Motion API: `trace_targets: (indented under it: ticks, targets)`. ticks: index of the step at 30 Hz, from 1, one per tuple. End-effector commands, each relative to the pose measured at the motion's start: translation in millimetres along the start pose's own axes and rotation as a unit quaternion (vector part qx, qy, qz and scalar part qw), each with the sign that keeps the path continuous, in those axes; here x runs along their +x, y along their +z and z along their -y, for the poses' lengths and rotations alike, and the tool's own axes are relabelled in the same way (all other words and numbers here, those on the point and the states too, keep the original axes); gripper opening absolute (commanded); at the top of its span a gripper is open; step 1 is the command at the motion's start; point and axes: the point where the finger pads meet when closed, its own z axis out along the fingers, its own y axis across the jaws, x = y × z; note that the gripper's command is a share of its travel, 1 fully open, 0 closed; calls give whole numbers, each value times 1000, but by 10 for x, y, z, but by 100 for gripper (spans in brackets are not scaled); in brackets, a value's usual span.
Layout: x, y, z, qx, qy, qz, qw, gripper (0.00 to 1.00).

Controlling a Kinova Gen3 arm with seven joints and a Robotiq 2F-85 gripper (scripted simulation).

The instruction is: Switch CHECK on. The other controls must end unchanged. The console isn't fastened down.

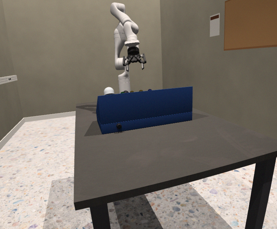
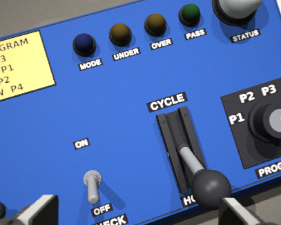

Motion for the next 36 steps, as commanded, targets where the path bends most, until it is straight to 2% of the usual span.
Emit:
trace_targets:
  ticks: [1, 3, 16, 18, 26, 36]
  targets:
    - [-39, -5, 64, 3, -9, 1, 1000, 100]
    - [-143, -15, 187, 11, -29, 4, 1000, 100]
    - [-520, -60, 547, 33, -98, 14, 995, 100]
    - [-520, -60, 547, 33, -98, 14, 995, 100]
    - [-824, -104, 762, 48, -150, 21, 987, 100]
    - [-865, -111, 786, 50, -156, 22, 986, 100]
